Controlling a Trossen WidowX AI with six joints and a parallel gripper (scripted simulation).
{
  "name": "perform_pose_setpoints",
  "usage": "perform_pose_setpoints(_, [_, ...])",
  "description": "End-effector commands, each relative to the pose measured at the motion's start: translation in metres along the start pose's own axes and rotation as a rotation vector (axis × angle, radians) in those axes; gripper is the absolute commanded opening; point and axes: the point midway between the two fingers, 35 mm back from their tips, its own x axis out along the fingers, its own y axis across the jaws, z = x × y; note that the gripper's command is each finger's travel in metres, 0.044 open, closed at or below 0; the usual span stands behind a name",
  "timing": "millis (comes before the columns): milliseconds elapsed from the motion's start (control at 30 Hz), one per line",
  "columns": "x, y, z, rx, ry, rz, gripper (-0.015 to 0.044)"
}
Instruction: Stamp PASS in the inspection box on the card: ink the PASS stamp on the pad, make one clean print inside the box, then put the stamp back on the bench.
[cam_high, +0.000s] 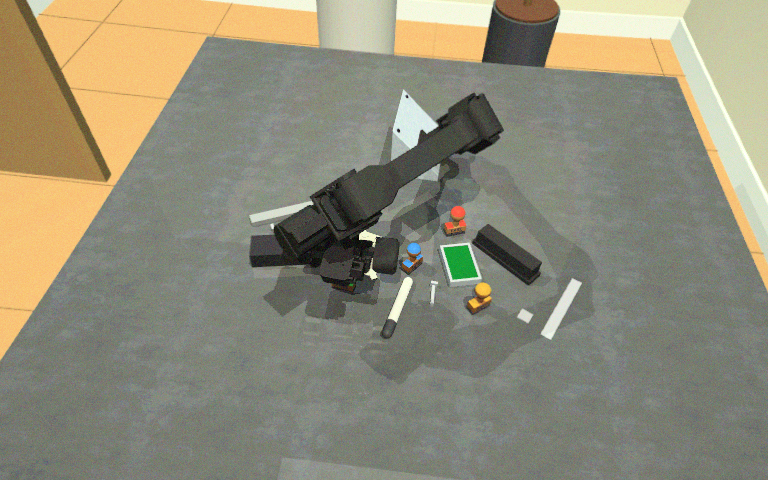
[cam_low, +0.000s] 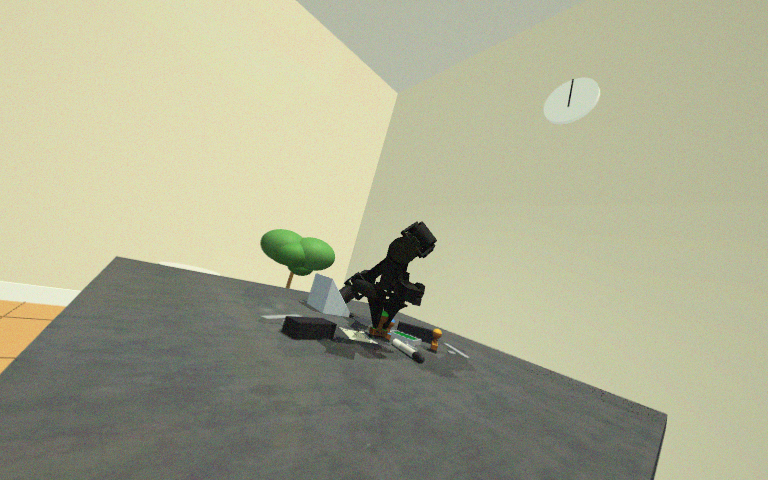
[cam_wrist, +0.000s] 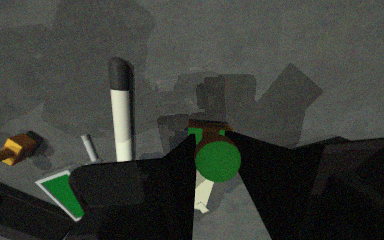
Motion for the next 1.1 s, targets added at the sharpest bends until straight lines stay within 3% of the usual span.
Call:
perform_pose_setpoints(0, [-0.004, -0.001, 0.001, -0.007, -0.002, -0.008, 0.0000])
perform_pose_setpoints(1067, [-0.020, -0.001, 0.001, -0.006, -0.002, -0.007, 0.0000])
